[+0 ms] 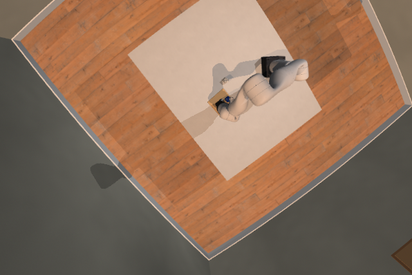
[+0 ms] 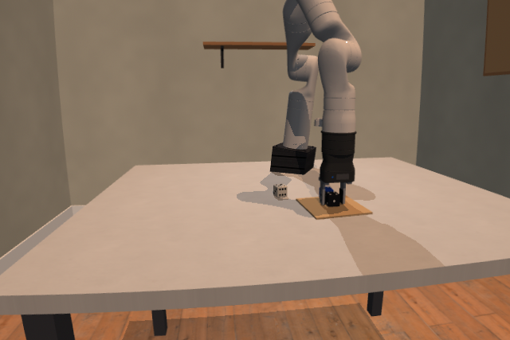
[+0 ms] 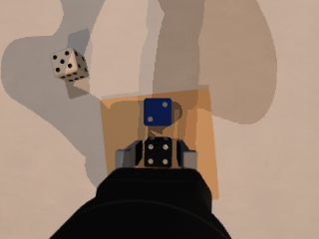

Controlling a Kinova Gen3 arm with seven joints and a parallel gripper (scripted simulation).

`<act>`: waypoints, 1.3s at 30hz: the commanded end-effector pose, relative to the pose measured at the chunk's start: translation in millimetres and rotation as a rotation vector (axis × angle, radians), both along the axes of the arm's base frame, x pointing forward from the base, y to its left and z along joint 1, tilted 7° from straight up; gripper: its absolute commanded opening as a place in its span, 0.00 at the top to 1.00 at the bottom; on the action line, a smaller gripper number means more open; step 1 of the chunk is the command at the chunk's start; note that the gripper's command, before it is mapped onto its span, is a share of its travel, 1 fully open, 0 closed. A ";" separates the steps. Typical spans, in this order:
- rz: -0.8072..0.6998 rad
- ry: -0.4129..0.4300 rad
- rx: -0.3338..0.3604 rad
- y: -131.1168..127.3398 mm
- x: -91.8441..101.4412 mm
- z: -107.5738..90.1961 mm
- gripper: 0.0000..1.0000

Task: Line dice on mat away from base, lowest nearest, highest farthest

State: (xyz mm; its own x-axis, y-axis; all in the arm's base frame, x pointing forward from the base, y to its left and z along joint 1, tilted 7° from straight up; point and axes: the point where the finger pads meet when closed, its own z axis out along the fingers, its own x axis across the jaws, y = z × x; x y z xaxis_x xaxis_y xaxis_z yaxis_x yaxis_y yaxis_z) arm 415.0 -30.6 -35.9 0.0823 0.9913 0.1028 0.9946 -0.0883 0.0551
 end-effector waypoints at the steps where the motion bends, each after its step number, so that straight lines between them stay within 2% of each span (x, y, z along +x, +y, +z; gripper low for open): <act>1: -0.002 -0.004 -0.001 -1.6 1.0 5.7 0.13; 14: -0.002 -0.004 -0.001 -7.7 -3.3 68.8 0.13; 16: -0.002 -0.004 -0.001 -7.7 -3.3 68.8 0.13; 20: -0.002 -0.004 -0.001 -9.0 -4.2 82.2 0.13; 26: -0.002 -0.004 -0.001 -9.5 -4.6 87.2 0.13; 27: -0.002 -0.004 -0.001 -9.5 -4.6 87.2 0.00; 39: -0.002 -0.004 -0.001 -9.5 -4.6 87.2 0.00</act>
State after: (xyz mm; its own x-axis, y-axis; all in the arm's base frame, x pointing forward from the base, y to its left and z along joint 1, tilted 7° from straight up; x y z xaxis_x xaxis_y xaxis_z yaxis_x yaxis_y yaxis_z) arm 409.9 -39.9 50.7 0.0837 0.9912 0.1021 0.9943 -0.0899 0.0576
